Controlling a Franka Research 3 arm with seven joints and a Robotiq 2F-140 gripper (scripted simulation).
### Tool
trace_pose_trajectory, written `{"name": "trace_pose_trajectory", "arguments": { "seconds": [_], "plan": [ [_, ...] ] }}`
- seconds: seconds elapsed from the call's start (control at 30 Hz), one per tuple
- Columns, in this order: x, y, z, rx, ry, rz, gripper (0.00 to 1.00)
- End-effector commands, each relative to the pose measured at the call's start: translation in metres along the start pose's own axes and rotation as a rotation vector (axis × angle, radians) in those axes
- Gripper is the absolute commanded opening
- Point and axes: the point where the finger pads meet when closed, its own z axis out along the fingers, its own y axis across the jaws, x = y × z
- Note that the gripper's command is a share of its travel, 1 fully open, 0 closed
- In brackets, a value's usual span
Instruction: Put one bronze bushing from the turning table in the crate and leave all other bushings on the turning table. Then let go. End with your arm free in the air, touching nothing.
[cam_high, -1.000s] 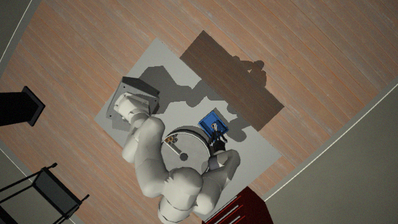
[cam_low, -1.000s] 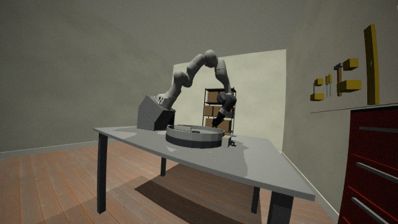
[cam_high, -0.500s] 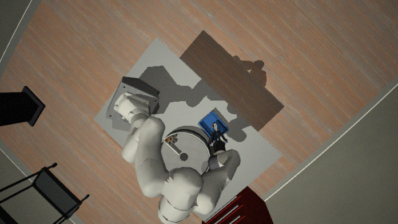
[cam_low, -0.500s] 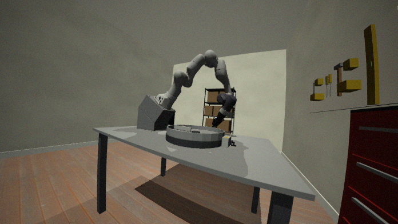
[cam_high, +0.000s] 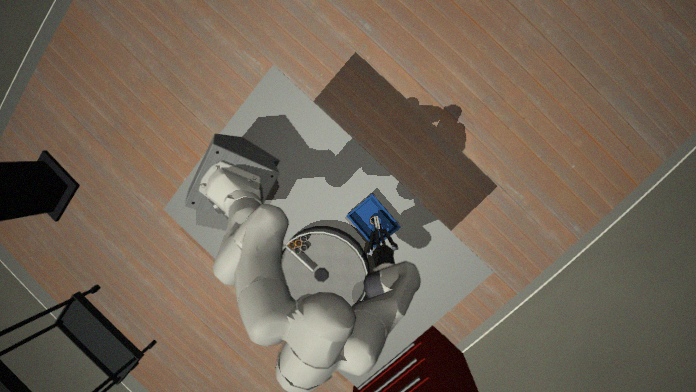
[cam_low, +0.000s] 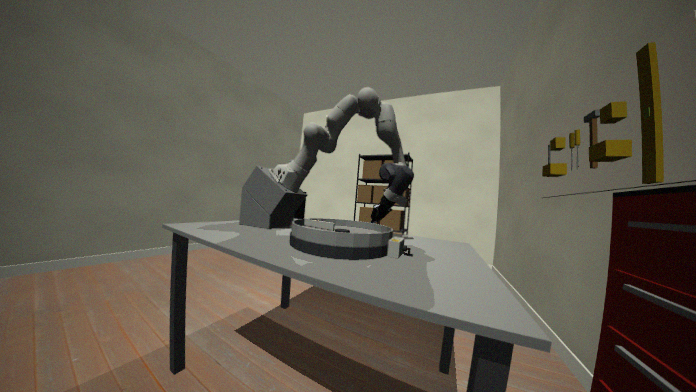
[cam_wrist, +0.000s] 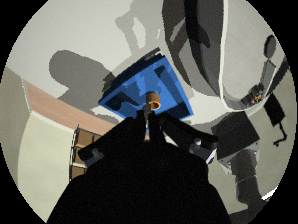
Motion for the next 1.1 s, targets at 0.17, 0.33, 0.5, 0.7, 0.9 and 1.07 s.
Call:
{"name": "trace_pose_trajectory", "arguments": {
  "seconds": [0.17,0.33,0.5,0.7,0.9,1.07],
  "plan": [
    [-0.0011,-0.0018,0.0013,0.002,-0.002,-0.005,0.0],
    [-0.0011,-0.0018,0.0014,0.002,-0.002,-0.005,0.0],
    [-0.0007,-0.0018,0.0019,0.002,-0.002,-0.005,0.0],
    [0.0005,-0.0018,0.0032,0.002,-0.002,-0.005,0.0],
    [0.0015,-0.0018,0.0043,0.002,-0.002,-0.005,0.0],
    [0.0024,-0.0018,0.0054,0.002,-0.002,-0.005,0.0]
  ]
}}
